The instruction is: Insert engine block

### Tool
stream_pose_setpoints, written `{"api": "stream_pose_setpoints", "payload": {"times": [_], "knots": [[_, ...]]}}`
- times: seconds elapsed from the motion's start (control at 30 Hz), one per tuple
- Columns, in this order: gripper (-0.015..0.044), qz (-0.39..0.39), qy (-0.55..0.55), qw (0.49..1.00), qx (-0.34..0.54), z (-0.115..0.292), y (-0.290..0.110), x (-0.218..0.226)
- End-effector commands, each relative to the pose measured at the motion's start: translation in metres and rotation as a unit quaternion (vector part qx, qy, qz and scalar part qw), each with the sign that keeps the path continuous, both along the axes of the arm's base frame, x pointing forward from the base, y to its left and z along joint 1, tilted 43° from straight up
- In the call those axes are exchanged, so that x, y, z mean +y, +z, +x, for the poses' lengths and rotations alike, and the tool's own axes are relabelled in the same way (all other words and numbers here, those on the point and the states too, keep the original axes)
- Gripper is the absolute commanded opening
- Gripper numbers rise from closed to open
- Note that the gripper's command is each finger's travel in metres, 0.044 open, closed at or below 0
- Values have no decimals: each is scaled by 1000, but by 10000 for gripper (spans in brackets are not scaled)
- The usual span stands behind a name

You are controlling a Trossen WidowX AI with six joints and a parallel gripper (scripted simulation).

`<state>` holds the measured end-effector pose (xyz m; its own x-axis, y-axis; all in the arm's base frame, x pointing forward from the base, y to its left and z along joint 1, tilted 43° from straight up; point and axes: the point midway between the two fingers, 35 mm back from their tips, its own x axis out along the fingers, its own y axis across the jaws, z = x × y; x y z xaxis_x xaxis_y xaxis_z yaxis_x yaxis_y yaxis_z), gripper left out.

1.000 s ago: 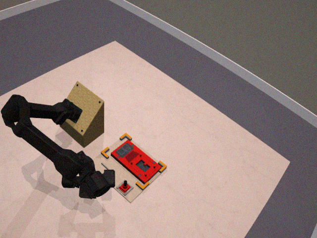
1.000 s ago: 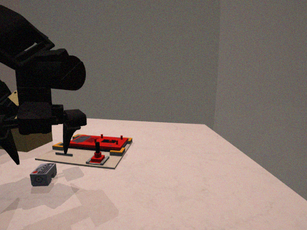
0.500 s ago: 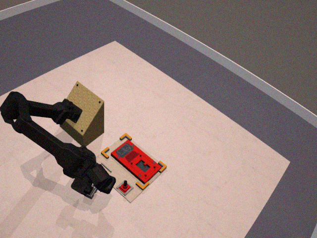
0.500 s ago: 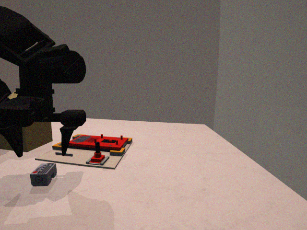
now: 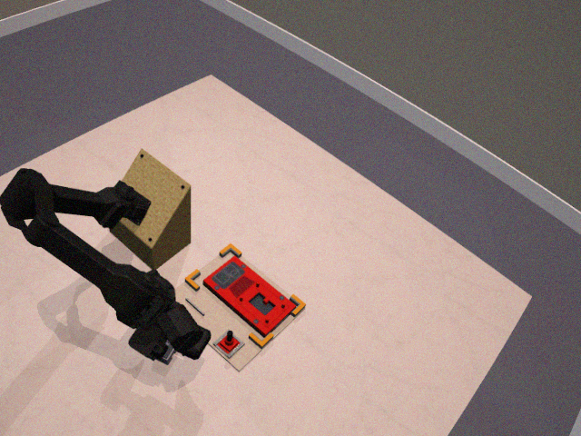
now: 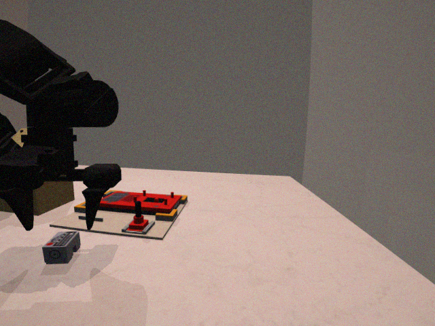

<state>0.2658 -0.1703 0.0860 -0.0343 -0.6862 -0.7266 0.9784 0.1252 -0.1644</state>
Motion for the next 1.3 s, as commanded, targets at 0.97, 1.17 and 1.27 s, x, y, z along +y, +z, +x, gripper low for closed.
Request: {"api": "stream_pose_setpoints", "payload": {"times": [0.97,1.17,1.27], "knots": [[131,0,3,1000,4,-1,-21,-18],[72,0,3,1000,4,-1,-21,-18],[0,1,2,1000,4,-1,-20,-17]]}}
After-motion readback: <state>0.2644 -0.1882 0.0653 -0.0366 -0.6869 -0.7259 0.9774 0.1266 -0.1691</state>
